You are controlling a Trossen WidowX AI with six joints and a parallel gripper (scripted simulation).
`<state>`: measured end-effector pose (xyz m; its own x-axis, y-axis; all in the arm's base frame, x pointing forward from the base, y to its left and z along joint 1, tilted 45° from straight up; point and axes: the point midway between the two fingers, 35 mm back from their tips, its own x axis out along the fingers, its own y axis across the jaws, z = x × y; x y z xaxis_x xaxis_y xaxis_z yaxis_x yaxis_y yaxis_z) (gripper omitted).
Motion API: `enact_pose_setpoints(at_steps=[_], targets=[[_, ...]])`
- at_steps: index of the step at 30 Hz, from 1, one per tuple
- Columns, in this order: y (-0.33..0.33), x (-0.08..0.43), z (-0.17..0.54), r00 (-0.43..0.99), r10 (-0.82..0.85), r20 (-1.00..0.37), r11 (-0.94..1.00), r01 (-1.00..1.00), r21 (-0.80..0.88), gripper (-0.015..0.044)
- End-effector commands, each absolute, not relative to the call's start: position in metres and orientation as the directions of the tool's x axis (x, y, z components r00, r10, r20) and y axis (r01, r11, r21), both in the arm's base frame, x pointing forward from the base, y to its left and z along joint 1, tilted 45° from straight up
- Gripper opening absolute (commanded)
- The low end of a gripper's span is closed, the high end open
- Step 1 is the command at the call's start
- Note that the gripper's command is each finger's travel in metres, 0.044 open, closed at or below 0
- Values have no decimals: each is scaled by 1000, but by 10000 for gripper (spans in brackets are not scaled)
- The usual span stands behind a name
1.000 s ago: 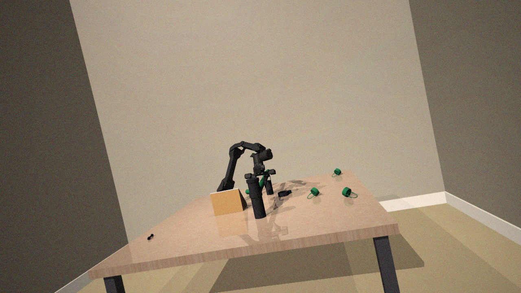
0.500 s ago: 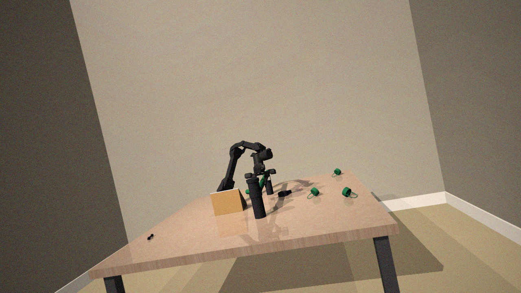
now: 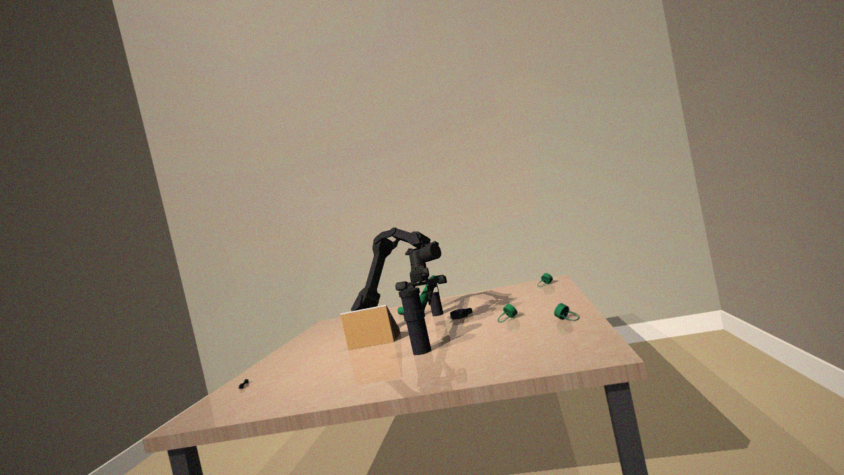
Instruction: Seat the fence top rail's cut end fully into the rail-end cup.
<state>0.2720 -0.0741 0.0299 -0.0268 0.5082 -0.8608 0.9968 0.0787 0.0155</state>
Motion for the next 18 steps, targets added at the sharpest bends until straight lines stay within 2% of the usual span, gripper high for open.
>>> enact_pose_setpoints(at_steps=[1,18], targets=[[-74,272,30,-26,507,-861,79,997,16,0],[-75,271,30,-27,506,-862,76,997,13,0]])
